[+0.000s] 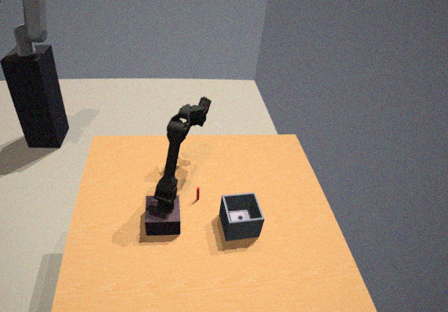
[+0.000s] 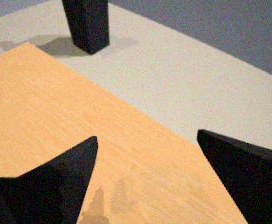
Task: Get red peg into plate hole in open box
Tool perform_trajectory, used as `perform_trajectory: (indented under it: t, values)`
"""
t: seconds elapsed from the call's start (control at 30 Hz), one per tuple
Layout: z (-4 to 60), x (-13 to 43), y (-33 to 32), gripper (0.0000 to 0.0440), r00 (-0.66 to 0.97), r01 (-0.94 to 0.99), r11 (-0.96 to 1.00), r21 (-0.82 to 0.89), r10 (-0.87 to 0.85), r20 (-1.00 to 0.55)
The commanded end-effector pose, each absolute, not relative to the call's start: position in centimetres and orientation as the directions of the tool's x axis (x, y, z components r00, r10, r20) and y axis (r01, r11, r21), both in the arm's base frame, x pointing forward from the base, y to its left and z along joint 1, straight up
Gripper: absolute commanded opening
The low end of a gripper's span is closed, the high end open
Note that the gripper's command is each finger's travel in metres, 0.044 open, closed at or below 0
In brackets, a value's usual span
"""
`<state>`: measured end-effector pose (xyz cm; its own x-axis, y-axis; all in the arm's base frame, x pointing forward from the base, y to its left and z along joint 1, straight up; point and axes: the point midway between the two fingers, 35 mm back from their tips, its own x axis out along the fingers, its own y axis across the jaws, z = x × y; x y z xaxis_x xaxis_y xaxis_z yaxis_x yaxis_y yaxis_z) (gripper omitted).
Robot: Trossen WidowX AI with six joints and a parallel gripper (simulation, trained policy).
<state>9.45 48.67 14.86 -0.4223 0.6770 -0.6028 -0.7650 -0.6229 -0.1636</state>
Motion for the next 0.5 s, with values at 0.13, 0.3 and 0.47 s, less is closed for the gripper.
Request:
perform_trajectory:
  t: [0.13, 0.3, 0.47]
  values:
    - [14.1, 11.2, 47.6, 0.0440, -0.375, -0.848, -0.528, -0.056, 0.670, -0.641]
    - [13.3, 12.8, 46.3, 0.0440, -0.332, -0.911, -0.410, 0.047, 0.660, -0.674]
    - [12.5, 14.4, 45.0, 0.0440, -0.292, -0.951, -0.275, 0.141, 0.645, -0.706]
